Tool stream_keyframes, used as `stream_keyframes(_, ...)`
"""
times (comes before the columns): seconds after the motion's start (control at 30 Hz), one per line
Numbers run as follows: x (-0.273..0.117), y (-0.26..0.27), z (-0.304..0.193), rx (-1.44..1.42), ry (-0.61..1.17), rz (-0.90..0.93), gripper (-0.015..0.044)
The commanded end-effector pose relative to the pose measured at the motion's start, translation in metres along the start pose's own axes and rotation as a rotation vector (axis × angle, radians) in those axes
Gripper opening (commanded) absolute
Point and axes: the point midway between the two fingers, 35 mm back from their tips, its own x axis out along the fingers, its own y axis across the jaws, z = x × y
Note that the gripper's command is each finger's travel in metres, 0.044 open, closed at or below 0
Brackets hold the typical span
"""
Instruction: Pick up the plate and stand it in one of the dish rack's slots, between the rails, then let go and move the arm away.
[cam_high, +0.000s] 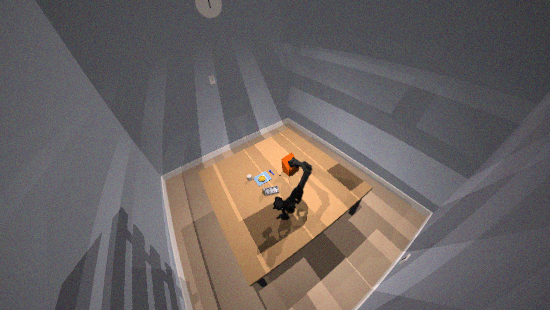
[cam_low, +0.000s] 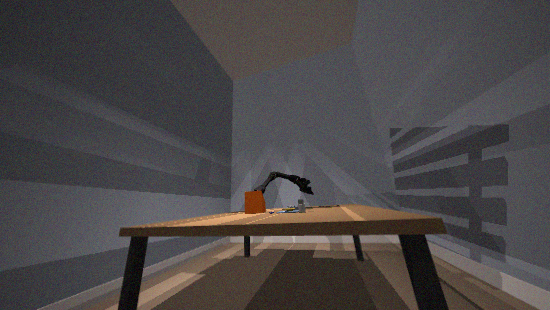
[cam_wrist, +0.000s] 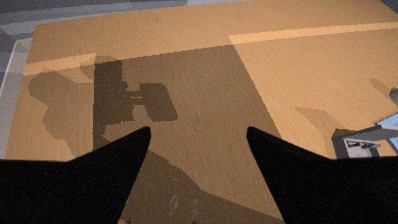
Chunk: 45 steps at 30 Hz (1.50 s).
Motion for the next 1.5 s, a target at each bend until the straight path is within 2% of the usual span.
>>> stream_keyframes(0.0, 0.017, -0.035, 0.020, -0.067, 0.029, -0.080, 0.0400)
stream_keyframes(0.33, 0.052, -0.151, 0.060, -0.237, 0.216, -0.278, 0.0400)
stream_keyframes(0.63, 0.054, -0.273, 0.078, -0.301, 0.487, -0.327, 0.0400)
stream_keyframes(0.9, 0.036, -0.365, 0.078, -0.314, 0.691, -0.226, 0.0400)
stream_keyframes(1.17, 0.008, -0.438, 0.067, -0.296, 0.798, -0.016, 0.0400)
stream_keyframes(1.33, -0.009, -0.470, 0.059, -0.278, 0.799, 0.124, 0.0400)
stream_keyframes(1.47, -0.010, -0.471, 0.059, -0.278, 0.799, 0.130, 0.0400)
